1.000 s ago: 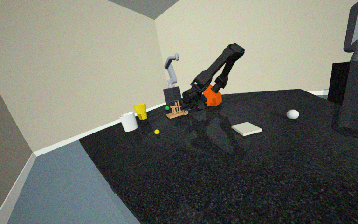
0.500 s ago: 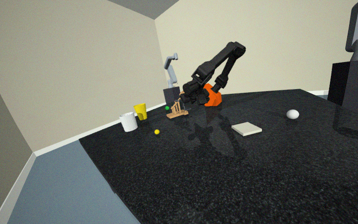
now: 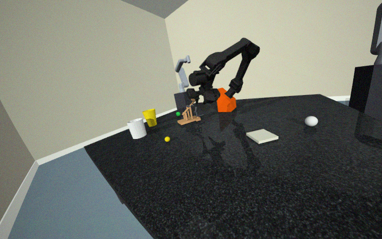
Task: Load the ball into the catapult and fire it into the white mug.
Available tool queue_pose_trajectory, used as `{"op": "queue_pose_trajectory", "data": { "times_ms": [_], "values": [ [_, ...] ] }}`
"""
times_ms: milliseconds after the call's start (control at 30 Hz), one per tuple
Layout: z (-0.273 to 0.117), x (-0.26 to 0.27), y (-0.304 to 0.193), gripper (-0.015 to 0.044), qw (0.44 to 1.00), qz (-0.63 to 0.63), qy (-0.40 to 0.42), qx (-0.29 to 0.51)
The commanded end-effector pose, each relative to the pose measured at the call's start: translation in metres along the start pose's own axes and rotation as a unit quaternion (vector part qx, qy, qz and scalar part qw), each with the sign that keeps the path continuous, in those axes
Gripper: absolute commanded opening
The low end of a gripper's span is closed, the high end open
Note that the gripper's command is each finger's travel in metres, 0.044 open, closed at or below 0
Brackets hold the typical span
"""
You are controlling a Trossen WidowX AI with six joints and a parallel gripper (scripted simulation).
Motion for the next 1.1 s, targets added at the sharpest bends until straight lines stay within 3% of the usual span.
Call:
{"op": "queue_pose_trajectory", "data": {
  "times_ms": [0,167,600,1067],
  "values": [
    [-0.001,-0.019,-0.008,0.0315,0.998,0.058,-0.020,-0.033],
    [0.001,-0.042,-0.020,0.0440,0.988,0.131,-0.039,-0.072],
    [0.007,-0.099,-0.055,0.0440,0.930,0.310,-0.067,-0.184],
    [0.019,-0.154,-0.109,0.0440,0.820,0.482,-0.073,-0.300]
  ]
}}
Point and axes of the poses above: the point midway between the two fingers, 35 mm back from their tips, its own z axis out along the fingers, its own x axis across the jaws, y = z × x, the point moved 9 cm from there along -z, back along the fingers, and after that the axes turned 2 degrees about -z, right-handed, at the moved point
